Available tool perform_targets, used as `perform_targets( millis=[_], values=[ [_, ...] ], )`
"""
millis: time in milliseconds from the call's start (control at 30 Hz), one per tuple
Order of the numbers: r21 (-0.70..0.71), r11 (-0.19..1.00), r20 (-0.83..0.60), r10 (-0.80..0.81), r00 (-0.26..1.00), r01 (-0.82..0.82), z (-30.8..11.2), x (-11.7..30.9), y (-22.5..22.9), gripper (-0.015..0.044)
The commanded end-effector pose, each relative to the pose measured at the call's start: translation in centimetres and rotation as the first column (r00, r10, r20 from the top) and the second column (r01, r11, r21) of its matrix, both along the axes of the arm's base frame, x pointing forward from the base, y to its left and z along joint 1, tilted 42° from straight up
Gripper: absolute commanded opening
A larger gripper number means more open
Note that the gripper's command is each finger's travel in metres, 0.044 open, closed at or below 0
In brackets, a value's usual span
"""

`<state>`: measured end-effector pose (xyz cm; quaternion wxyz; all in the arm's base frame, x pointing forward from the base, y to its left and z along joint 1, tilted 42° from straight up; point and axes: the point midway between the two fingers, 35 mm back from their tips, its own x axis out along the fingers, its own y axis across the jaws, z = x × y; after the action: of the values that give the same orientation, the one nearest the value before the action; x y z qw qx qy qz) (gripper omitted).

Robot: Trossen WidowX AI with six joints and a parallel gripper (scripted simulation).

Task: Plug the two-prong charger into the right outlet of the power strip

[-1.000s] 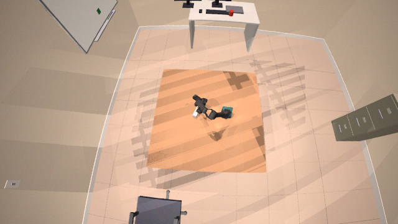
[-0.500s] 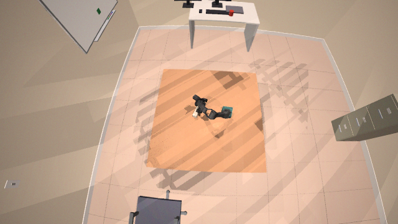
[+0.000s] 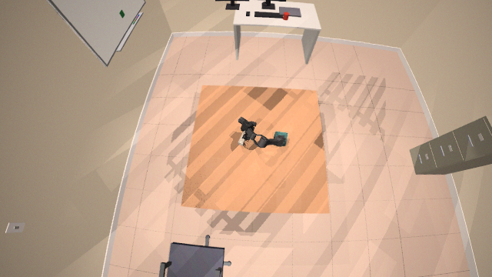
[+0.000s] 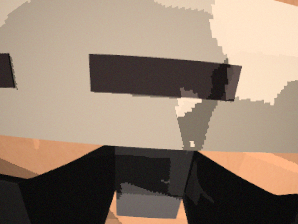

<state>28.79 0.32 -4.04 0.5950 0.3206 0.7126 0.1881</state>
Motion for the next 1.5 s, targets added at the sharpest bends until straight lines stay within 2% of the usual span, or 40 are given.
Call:
perform_targets(
  millis=[0, 567, 1133, 1467],
  values=[
    [-0.006, 1.000, 0.029, -0.003, 1.000, 0.003, 0.1, 0.8, -0.2, 0.0000],
    [0.000, 1.000, 0.000, 0.000, 1.000, 0.000, 0.0, 0.0, 0.0, 0.0000],
    [0.000, 1.000, 0.000, 0.000, 1.000, 0.000, 0.0, 0.0, 0.0, 0.0440],
    [-0.001, 1.000, 0.006, -0.001, 1.000, 0.001, 0.1, -0.3, 0.0, 0.0440]
  ],
)
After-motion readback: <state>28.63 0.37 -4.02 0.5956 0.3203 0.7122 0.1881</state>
